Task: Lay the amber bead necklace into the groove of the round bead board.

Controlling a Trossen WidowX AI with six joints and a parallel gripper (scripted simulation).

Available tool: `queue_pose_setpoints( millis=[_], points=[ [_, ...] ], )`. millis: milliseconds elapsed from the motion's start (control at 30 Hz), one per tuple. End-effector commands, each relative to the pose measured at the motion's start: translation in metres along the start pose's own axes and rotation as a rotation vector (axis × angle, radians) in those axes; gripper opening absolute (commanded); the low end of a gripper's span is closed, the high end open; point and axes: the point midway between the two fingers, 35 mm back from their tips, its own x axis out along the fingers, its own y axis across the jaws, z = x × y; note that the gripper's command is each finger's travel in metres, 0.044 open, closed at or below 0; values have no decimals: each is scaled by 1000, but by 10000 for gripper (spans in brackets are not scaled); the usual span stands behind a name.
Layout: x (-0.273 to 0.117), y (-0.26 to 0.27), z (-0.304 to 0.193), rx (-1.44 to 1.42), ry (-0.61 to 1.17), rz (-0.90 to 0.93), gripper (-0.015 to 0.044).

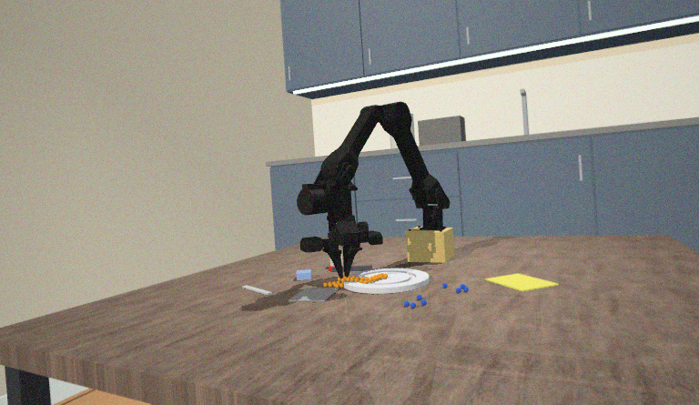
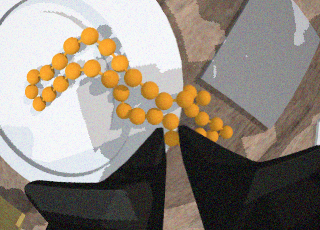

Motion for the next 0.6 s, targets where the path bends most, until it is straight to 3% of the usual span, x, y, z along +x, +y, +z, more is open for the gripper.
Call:
queue_pose_setpoints(
  millis=[0, 567],
  points=[
    [-4, 1, 0, 0, -1, 4, 0],
    [-25, 24, 10, -2, 1, 9, 0]
  ],
)
